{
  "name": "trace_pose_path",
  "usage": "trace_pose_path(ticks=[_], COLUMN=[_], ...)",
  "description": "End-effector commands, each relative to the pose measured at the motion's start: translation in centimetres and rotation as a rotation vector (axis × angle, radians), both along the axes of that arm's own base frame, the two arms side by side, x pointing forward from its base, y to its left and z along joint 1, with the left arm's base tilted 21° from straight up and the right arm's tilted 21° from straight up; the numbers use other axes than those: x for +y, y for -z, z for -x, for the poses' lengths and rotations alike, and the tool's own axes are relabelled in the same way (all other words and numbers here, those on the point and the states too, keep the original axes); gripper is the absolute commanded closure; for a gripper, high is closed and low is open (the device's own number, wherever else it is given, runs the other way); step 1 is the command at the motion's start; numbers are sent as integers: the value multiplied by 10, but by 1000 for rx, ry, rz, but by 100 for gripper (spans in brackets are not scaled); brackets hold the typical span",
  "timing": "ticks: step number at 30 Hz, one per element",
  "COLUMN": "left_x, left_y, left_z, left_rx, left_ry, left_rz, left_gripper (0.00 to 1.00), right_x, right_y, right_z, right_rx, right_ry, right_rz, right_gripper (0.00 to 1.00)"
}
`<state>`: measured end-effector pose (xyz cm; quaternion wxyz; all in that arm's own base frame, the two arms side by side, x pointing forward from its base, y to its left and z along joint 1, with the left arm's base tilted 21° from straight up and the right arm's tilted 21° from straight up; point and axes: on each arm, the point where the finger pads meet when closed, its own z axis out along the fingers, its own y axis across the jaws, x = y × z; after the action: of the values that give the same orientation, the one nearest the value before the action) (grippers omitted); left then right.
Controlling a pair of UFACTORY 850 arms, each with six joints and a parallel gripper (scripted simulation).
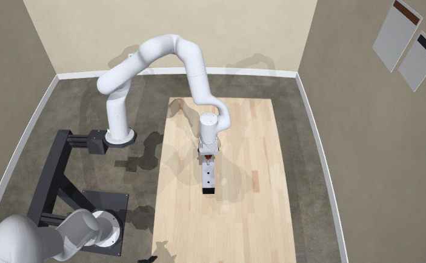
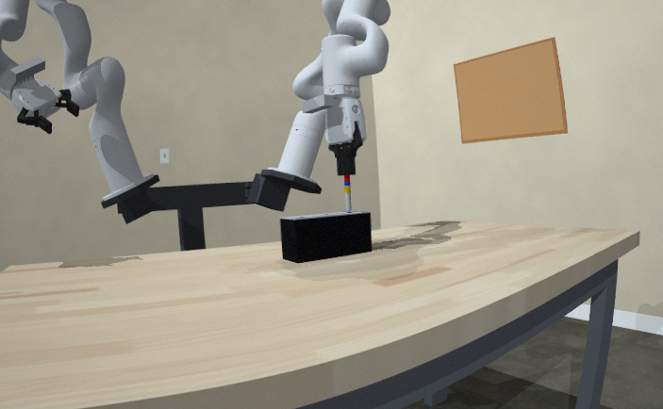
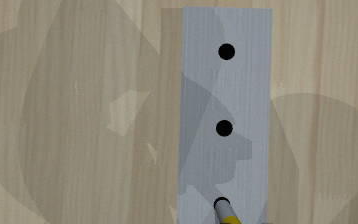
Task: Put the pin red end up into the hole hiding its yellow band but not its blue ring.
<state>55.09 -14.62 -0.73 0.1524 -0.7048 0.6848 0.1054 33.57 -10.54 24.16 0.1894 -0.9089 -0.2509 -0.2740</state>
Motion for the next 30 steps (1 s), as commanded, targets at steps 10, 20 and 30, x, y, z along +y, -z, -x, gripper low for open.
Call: trace_pose_path(ticks=[10,20,30], left_x=[1,1,1], left_y=[3,3,3], left_z=[0,-2,-2], left_rx=[-2,-2,-2], left_ry=[0,0,0], left_rz=[1,1,1], left_gripper=[100,100,100], right_x=[0,0,0], right_y=[-1,-1,-1], right_z=[0,0,0], right_rx=[-1,-1,-1], right_ry=[0,0,0], right_rz=[1,1,1], right_gripper=[0,0,0])
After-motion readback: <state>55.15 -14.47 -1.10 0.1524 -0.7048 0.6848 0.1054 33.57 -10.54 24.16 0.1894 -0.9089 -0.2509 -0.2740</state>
